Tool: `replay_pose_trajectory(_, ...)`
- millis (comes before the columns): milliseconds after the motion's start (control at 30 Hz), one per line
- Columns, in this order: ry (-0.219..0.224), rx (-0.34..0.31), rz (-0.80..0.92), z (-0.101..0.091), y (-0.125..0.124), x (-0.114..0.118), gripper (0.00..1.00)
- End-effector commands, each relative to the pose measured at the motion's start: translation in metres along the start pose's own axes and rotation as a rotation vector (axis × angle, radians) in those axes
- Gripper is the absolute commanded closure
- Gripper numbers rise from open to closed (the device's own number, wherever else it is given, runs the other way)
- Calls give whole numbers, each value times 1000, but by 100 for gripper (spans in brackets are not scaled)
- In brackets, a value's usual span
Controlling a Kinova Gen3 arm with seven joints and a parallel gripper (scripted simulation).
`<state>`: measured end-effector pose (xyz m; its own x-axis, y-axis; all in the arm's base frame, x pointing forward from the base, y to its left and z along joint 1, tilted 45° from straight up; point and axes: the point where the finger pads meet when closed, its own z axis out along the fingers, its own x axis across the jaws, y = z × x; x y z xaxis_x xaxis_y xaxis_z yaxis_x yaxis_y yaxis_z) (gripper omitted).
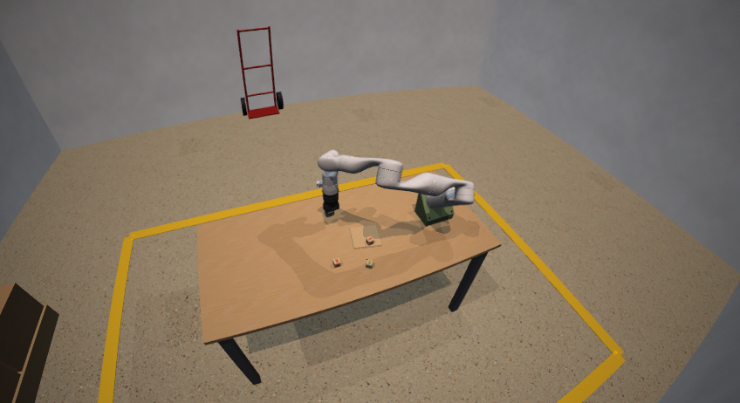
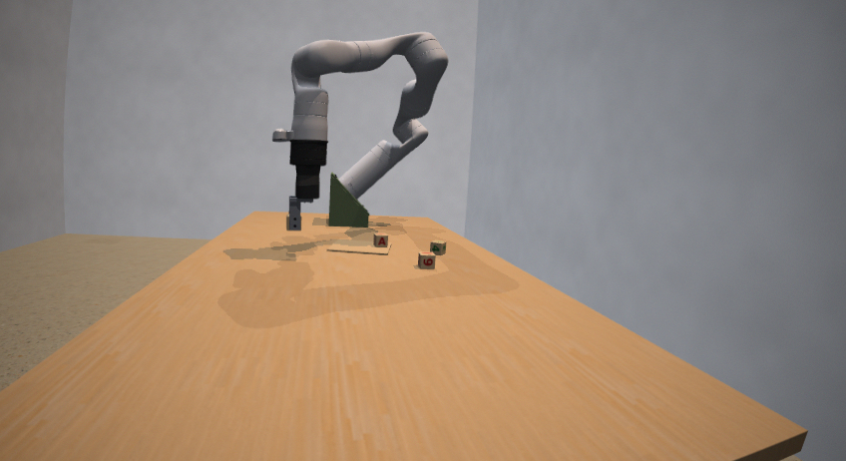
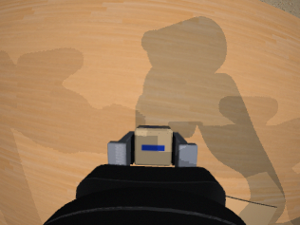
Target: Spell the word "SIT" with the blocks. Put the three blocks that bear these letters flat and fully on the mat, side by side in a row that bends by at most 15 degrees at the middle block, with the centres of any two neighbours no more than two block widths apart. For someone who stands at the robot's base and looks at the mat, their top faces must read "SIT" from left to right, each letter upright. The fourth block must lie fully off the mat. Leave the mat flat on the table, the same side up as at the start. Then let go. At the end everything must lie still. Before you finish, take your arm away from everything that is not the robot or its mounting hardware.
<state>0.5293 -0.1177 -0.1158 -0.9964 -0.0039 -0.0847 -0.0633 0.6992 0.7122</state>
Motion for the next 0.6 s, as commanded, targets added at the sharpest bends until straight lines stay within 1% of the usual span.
replay_pose_trajectory(0, -12, 11, 6, -24, -3, -3, 43)
replay_pose_trajectory(33, -12, 11, 6, -24, -3, -3, 43)
replay_pose_trajectory(100, -12, 11, 6, -33, -3, -2, 43)
replay_pose_trajectory(200, -11, 10, 7, -38, -2, -2, 43)
replay_pose_trajectory(567, -10, 9, 10, -38, -2, 0, 43)
